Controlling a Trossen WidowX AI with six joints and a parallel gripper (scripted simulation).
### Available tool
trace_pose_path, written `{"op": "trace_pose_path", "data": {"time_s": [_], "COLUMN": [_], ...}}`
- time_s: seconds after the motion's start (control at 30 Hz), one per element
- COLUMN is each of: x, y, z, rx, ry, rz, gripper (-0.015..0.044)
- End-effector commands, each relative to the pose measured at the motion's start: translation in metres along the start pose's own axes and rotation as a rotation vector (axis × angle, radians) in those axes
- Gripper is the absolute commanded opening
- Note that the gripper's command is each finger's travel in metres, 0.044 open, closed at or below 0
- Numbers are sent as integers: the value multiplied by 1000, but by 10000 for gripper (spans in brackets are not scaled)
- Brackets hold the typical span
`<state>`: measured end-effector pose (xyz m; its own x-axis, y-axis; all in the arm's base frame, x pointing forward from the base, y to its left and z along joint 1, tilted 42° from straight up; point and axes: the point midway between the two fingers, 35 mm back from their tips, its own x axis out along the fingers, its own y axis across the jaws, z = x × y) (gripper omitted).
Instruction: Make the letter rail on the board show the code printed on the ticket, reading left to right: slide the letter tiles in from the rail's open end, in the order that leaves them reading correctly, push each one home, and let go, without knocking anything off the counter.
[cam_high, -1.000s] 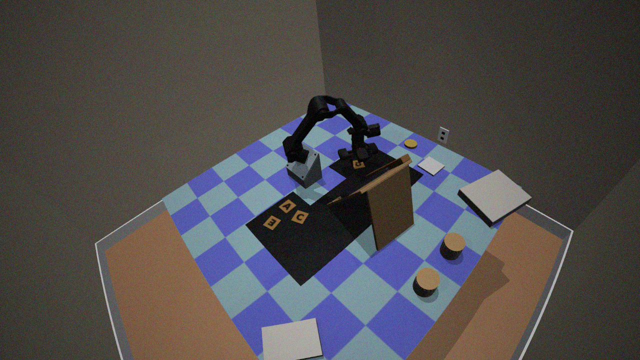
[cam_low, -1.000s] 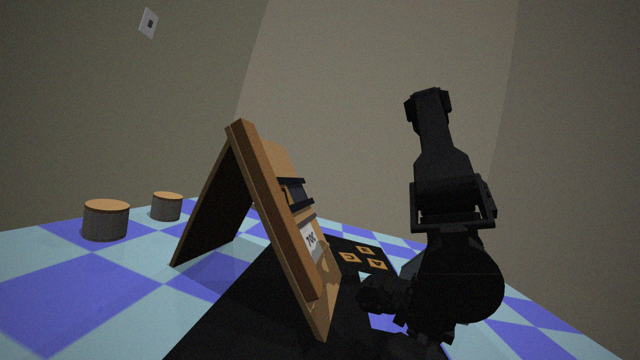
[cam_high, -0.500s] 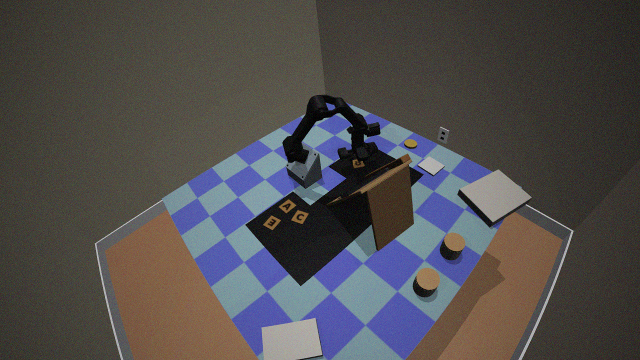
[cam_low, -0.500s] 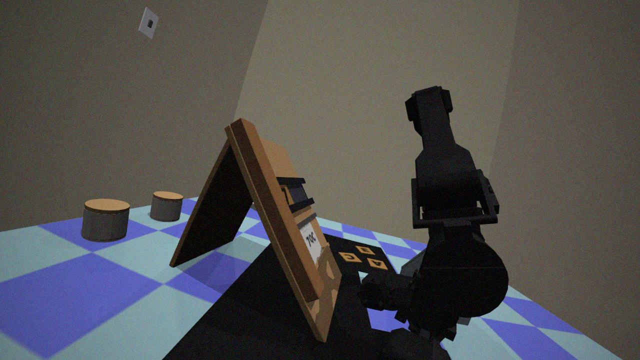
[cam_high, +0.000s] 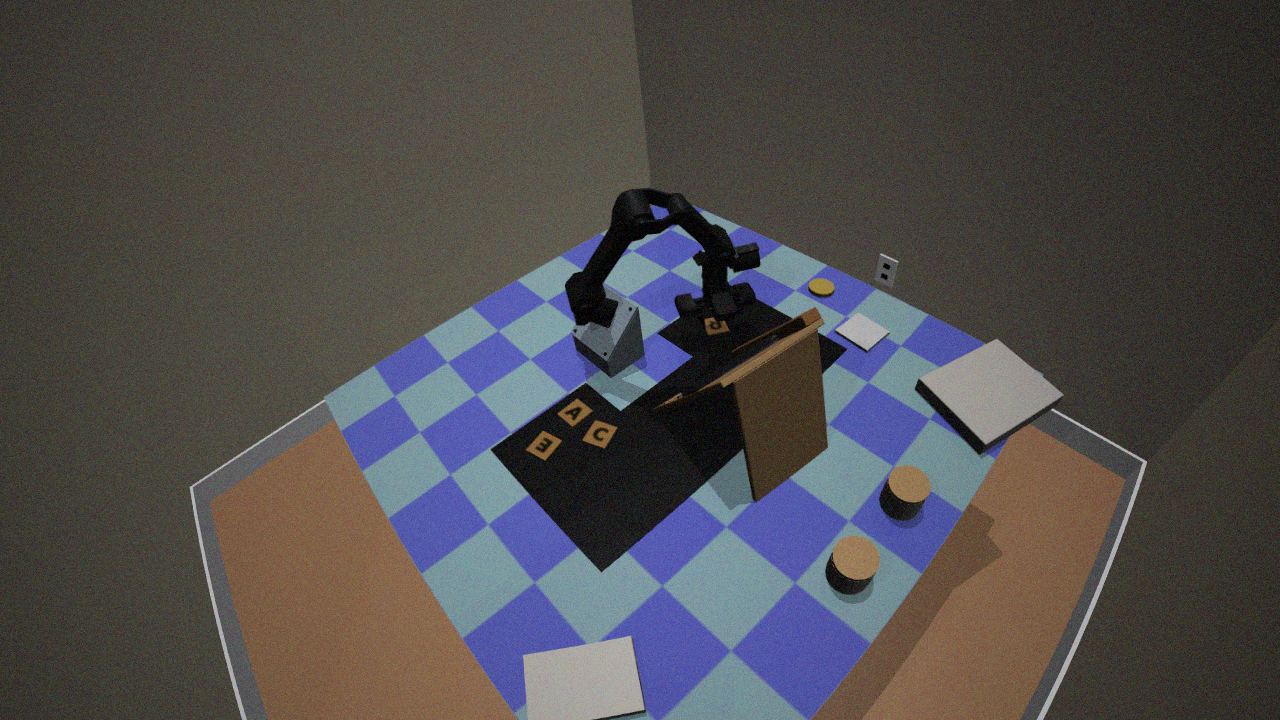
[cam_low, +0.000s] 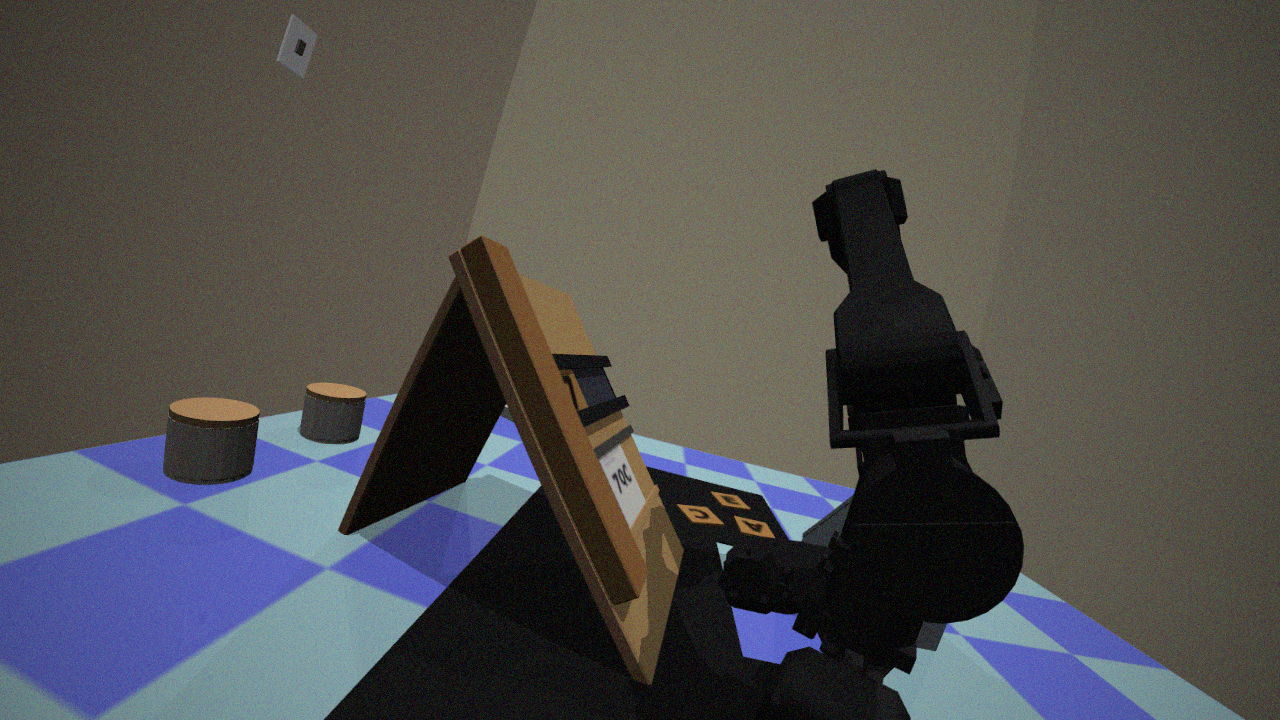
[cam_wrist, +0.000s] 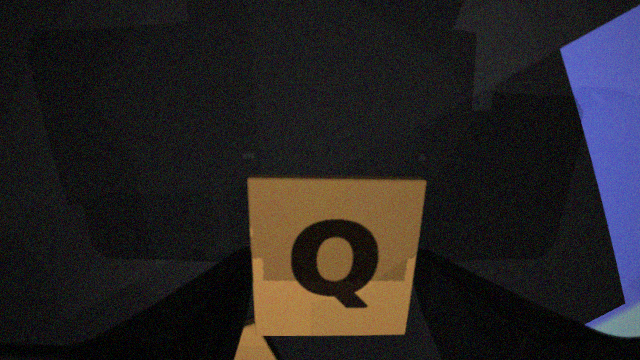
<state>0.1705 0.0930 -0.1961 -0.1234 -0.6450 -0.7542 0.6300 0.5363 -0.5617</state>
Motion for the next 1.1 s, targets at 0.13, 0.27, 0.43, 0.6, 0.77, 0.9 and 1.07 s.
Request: {"op": "trace_pose_path", "data": {"time_s": [0.13, 0.27, 0.43, 0.6, 0.77, 0.9, 1.07], "x": [-5, -6, -7, -9, -10, -11, -13], "y": [0, 0, -1, -1, -1, -1, -2], "z": [0, 0, 0, 0, 0, 0, 0], "rx": [5, 5, 5, 5, 5, 5, 5], "ry": [3, 3, 3, 4, 4, 4, 4], "rz": [4, 4, 4, 4, 4, 4, 4], "gripper": [0, 0, 0, 0, 0, 0, 0]}}
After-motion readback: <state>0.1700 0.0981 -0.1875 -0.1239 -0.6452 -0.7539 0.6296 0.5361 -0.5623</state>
